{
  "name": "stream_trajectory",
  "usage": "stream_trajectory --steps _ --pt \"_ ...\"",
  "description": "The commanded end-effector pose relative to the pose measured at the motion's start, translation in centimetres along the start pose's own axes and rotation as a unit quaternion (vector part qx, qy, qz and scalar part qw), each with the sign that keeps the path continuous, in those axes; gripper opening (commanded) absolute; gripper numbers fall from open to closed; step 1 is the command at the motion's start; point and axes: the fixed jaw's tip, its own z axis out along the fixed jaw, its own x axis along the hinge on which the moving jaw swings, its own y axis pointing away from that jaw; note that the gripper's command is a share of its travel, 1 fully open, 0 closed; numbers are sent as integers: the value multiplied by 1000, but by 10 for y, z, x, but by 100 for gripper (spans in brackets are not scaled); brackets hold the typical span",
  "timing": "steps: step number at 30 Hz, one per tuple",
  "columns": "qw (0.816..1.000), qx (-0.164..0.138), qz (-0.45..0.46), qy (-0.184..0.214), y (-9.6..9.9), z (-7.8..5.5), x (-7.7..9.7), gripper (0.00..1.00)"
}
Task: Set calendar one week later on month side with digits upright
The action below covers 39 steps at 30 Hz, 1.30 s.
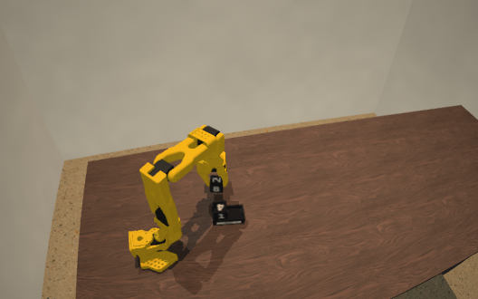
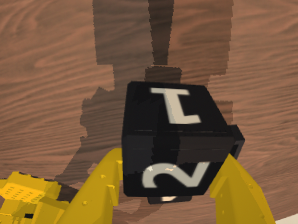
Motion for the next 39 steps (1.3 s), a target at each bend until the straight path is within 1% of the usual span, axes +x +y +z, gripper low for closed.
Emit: stream_trajectory --steps 1,5,7,13,20,39 --pt "999 17 18 -30 9 -9 -12 0" --pt "999 16 32 -30 20 -8 -17 0" --pt "999 16 32 -30 20 -8 -17 0" --pt "998 14 49 -31 32 -8 -22 0" --pt "998 12 62 -32 42 -7 -25 0" --pt "997 11 70 -32 48 -7 -27 0"
